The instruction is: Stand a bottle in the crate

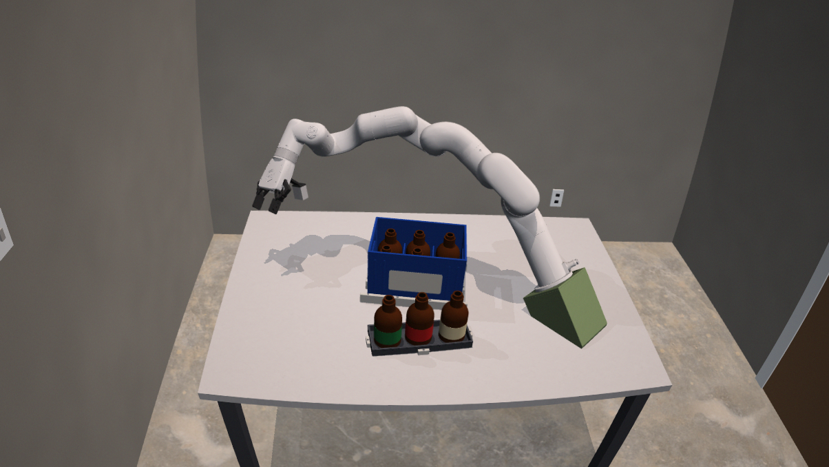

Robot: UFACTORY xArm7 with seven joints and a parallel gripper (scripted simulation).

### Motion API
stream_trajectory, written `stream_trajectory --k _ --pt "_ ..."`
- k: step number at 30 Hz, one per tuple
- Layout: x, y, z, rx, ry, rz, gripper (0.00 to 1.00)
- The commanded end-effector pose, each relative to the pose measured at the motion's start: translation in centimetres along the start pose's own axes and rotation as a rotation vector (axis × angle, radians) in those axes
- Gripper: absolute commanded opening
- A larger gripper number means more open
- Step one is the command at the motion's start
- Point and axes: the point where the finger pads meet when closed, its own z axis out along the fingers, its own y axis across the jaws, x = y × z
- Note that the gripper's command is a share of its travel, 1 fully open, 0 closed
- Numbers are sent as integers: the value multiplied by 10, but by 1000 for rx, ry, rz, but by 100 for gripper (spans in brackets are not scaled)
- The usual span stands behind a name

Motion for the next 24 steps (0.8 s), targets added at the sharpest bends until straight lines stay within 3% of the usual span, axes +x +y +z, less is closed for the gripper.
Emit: stream_trajectory --k 1,19,24 --pt "-2 0 -2 3 -4 -2 100" --pt "-2 1 -3 2 -4 -4 100" --pt "0 20 -13 -25 23 -66 100"
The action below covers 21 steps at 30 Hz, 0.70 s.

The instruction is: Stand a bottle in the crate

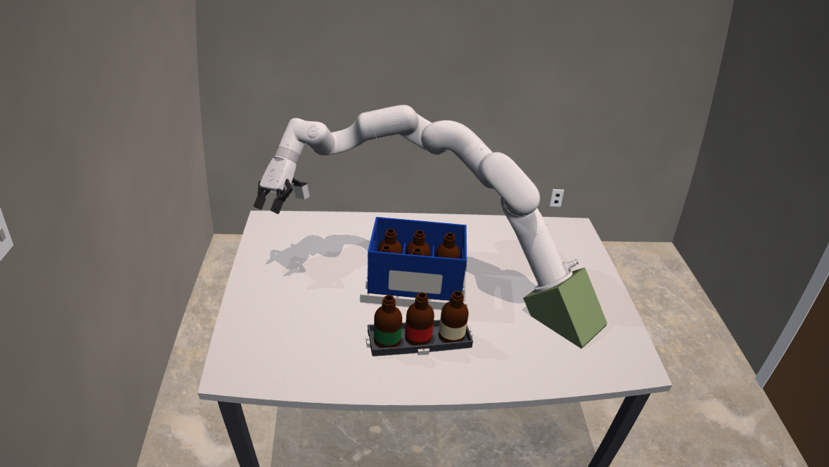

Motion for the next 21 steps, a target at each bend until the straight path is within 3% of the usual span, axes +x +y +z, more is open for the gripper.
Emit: stream_trajectory --k 1,4,6,7,10,12,14,15,17,18,21 --pt "-1 23 -15 -25 23 -73 100" --pt "5 63 -34 -72 72 -196 100" --pt "5 63 -34 -72 72 -196 100" --pt "9 81 -41 -92 93 -250 100" --pt "9 81 -41 -92 93 -250 100" --pt "21 121 -58 -133 142 -377 100" --pt "21 121 -58 -133 142 -377 100" --pt "29 144 -67 -154 171 -449 100" --pt "29 144 -67 -154 171 -449 100" --pt "39 167 -76 -174 202 -526 100" --pt "50 190 -85 -193 235 -605 100"
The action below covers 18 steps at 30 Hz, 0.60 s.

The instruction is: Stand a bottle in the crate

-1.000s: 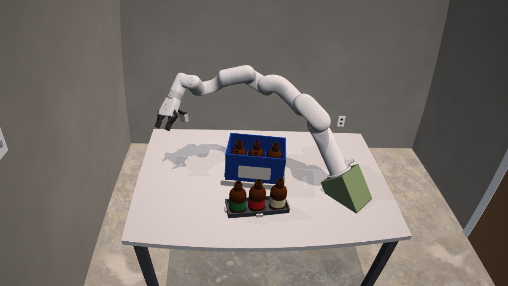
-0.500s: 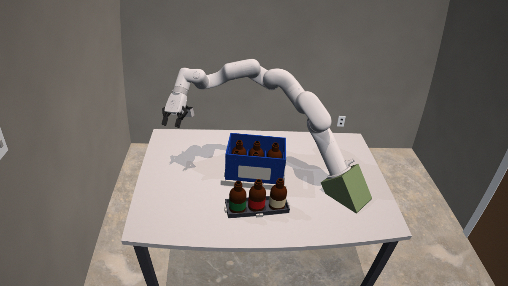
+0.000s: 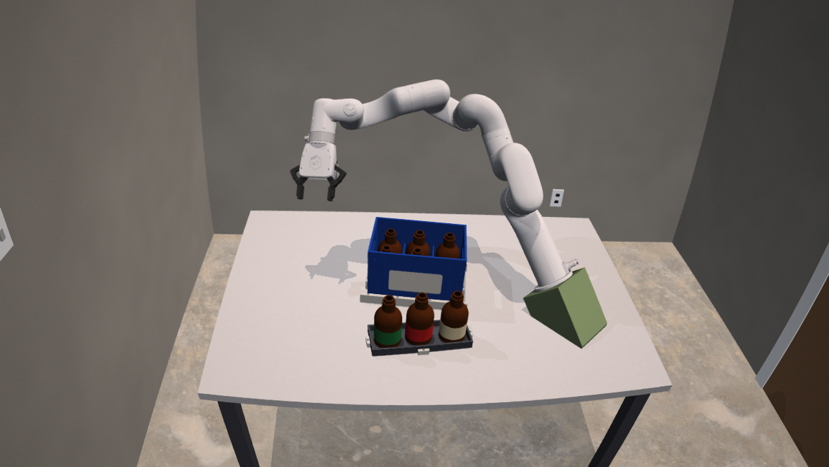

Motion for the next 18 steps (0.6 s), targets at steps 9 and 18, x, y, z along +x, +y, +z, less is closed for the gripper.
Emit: stream_trajectory --k 9,18 --pt "7 121 -11 -57 168 -344 100" --pt "40 211 -6 -119 353 -618 100"
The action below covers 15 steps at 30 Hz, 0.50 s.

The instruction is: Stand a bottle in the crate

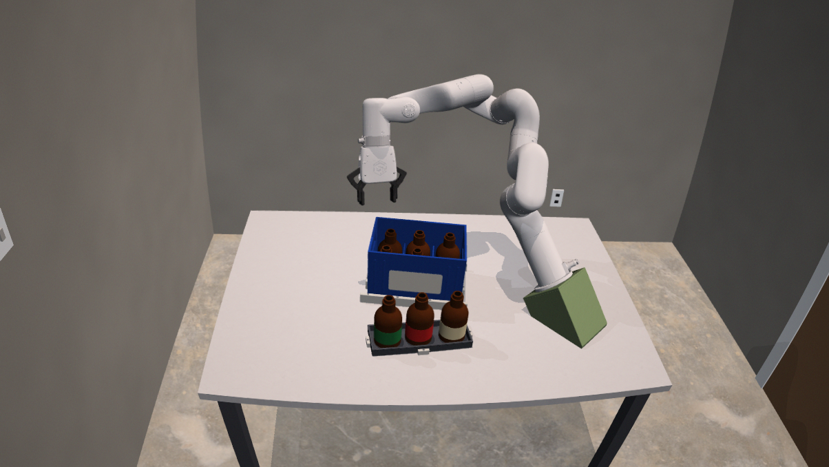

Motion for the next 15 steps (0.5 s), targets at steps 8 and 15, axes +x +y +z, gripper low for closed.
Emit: stream_trajectory --k 8,15 --pt "-6 98 25 -62 221 -271 100" --pt "0 131 40 -104 312 -361 100"
